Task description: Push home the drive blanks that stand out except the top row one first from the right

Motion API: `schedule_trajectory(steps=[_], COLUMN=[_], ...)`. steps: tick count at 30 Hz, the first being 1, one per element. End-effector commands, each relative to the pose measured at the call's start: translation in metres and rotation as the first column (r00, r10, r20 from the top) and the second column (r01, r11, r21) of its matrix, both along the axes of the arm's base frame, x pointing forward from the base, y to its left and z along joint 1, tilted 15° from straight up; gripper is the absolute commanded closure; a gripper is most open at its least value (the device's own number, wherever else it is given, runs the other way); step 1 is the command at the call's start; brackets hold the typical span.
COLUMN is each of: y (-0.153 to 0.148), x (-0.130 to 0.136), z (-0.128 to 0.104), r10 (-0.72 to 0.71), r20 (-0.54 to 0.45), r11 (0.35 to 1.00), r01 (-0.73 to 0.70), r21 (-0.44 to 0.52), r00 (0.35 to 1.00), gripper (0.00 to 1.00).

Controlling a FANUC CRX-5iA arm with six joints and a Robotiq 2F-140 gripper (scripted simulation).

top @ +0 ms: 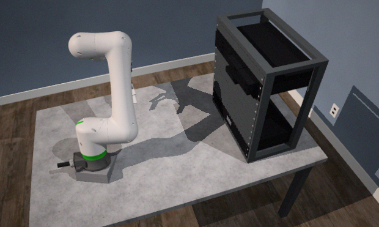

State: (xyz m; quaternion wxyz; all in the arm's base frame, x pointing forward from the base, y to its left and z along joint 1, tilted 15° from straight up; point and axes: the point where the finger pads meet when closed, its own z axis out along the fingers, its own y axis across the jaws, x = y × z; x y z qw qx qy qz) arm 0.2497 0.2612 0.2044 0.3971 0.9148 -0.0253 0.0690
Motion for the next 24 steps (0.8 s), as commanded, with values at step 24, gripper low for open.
schedule_trajectory(steps=[24], y=[-0.079], x=[-0.001], z=[-0.050], r10=[-0.288], r20=[-0.382], r11=[0.870], r01=[0.407], r21=[0.279], r00=[0.878], gripper=[0.00])
